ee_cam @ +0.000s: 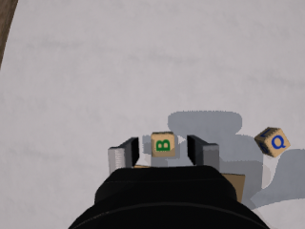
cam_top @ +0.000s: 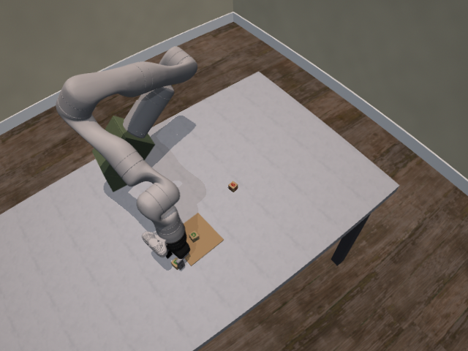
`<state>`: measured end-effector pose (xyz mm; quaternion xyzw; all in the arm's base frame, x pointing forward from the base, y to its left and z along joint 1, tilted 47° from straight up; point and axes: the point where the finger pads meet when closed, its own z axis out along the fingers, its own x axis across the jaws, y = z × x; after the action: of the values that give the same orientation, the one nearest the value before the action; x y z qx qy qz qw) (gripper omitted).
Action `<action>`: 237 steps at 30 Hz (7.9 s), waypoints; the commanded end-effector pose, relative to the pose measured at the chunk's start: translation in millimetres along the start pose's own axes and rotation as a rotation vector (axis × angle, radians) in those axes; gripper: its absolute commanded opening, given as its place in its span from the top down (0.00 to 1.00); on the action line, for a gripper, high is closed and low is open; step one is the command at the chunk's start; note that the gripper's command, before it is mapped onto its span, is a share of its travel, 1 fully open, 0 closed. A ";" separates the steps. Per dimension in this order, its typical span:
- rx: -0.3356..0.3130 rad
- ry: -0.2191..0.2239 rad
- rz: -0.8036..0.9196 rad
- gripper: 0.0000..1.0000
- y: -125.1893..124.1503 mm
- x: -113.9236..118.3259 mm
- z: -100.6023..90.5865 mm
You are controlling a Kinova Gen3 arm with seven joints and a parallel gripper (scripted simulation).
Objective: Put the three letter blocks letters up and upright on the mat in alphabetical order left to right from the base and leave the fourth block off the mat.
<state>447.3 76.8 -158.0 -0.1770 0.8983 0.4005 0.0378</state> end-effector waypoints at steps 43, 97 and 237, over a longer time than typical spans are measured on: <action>0.002 -0.001 0.000 0.00 -0.6 -0.6 31.3; 0.002 -0.001 0.000 0.51 -0.6 -0.6 30.8; 0.001 -0.002 0.288 0.51 144.3 10.6 23.2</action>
<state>384.8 180.3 -74.4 -0.0464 0.9145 0.4015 -0.0199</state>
